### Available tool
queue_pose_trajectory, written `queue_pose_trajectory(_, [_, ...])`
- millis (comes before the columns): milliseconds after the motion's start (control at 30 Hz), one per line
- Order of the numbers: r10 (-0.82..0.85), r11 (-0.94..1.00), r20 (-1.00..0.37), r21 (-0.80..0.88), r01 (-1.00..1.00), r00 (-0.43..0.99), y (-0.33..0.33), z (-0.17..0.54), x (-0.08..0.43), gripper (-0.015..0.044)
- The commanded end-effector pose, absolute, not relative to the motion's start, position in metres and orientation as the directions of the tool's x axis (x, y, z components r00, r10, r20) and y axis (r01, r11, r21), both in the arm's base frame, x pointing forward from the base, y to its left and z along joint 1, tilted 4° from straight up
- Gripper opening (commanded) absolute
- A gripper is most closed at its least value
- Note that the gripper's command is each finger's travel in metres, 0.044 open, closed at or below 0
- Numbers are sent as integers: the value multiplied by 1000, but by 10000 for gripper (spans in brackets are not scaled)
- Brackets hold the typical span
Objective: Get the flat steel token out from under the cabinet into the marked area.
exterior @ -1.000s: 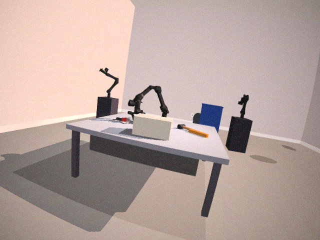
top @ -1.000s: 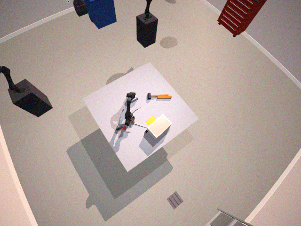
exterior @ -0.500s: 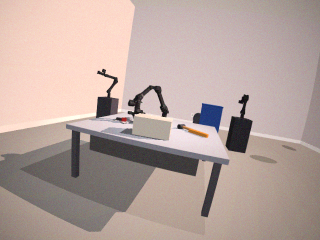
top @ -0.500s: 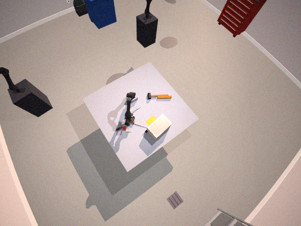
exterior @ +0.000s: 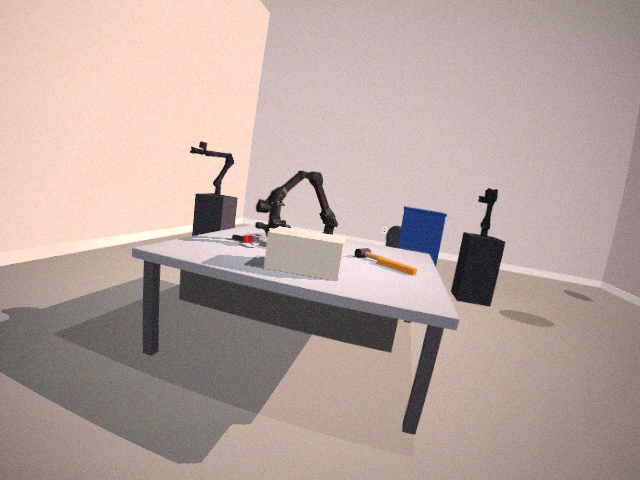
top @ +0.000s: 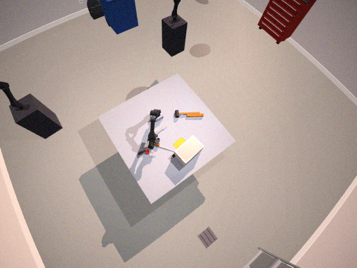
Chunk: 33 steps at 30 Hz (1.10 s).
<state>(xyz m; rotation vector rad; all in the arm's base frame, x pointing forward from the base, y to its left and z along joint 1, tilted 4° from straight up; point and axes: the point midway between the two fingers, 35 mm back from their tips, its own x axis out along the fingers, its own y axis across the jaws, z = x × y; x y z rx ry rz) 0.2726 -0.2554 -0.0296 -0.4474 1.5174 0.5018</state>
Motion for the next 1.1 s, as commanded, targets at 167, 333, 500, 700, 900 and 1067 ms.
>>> queue_pose_trajectory(167, [32, 823, -999, 34, -567, -13, -255, -33, 273, 0])
queue_pose_trajectory(333, [32, 823, -999, 34, -567, -13, -255, -33, 273, 0])
queue_pose_trajectory(500, [32, 823, -999, 34, -567, -13, -255, -33, 273, 0])
queue_pose_trajectory(700, [32, 823, -999, 34, -567, -13, -255, -33, 273, 0])
queue_pose_trajectory(900, [32, 821, -999, 32, -570, -9, -257, -30, 271, 0])
queue_pose_trajectory(1067, [32, 821, -999, 32, -570, -11, -261, -31, 265, 0])
